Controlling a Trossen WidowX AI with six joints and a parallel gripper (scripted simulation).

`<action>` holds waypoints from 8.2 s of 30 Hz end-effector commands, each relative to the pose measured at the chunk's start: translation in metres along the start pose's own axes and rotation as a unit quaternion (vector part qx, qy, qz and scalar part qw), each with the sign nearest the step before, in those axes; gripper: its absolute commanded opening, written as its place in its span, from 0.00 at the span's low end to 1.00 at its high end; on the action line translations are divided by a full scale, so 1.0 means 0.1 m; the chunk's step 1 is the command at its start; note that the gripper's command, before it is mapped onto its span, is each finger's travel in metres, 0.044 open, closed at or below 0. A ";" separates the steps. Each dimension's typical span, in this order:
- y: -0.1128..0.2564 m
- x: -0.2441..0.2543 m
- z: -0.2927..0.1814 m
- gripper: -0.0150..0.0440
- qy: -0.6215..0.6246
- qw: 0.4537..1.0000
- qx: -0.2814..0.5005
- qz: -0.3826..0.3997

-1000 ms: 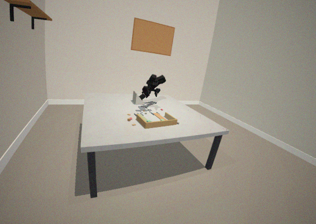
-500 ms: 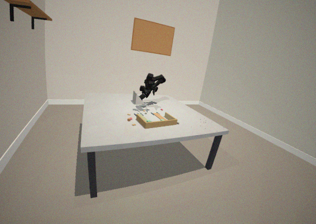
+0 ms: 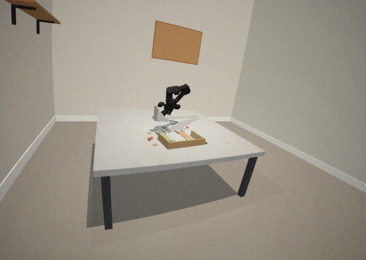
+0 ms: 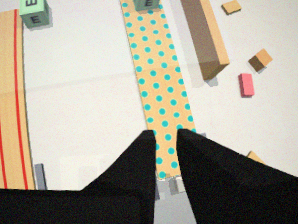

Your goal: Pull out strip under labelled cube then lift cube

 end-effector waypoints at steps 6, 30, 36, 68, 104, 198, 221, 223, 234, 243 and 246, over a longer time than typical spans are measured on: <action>-0.58 -0.29 -0.11 0.25 0.044 0.983 0.174 0.038; -1.02 -0.38 -0.38 0.25 0.075 0.956 0.272 0.083; -1.11 -0.37 -0.43 0.25 0.075 0.956 0.272 0.083; -1.47 -0.31 -0.65 0.25 0.075 0.956 0.272 0.085; -1.48 -0.31 -0.66 0.25 0.075 0.956 0.272 0.085; -1.30 -0.38 -1.08 0.25 0.074 0.955 0.273 0.084; -1.13 -0.42 -1.38 0.25 0.074 0.955 0.273 0.084; -1.11 -0.42 -1.41 0.25 0.074 0.955 0.274 0.084; -1.02 -0.44 -1.55 0.25 0.074 0.955 0.274 0.084; -0.95 -0.46 -1.67 0.25 0.073 0.955 0.274 0.084; -0.93 -0.46 -1.70 0.25 0.073 0.955 0.274 0.083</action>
Point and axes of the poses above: the point midway between the two fingers, 35 mm back from their tips, its own y axis back along the fingers, its own x axis across the jaws, z = x × y, the point moved 1 cm from there along y, back along the fingers, and after that the axes turned 4 degrees about y, right-handed, at the moved point
